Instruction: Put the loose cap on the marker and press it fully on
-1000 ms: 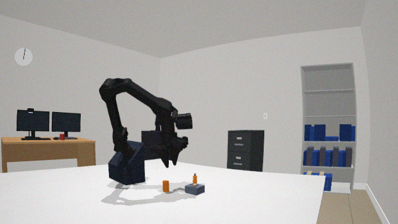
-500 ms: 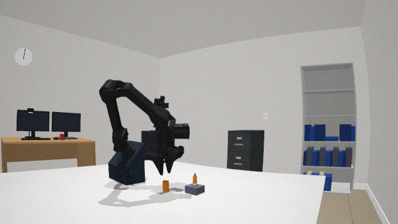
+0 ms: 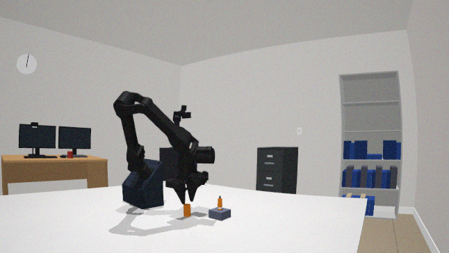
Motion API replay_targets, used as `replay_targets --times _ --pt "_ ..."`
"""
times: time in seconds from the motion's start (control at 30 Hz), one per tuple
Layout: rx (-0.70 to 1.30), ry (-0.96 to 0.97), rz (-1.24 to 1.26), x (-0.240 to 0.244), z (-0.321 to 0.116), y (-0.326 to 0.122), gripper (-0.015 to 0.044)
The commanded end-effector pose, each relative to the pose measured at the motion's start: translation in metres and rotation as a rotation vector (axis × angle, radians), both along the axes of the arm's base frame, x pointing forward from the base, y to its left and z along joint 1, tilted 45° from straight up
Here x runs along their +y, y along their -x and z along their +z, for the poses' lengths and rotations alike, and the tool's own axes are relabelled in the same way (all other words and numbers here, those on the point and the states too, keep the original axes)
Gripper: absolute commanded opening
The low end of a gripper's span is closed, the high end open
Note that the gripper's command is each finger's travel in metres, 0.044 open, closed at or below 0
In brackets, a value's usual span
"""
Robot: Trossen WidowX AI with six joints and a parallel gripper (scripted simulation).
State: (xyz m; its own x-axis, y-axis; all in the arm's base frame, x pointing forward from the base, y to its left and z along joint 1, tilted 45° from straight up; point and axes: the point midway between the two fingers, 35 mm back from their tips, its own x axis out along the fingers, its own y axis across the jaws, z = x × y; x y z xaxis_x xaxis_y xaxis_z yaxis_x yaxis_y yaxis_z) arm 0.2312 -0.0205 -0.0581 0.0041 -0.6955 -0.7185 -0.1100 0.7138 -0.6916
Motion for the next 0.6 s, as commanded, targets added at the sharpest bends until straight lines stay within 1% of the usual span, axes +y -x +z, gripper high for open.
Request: replay_targets --times 0.0,0.57 --pt "0.014 0.008 0.001 -0.006 -0.007 0.003 0.0241" --pt "0.014 0.011 0.001 -0.025 -0.026 0.003 0.0241"
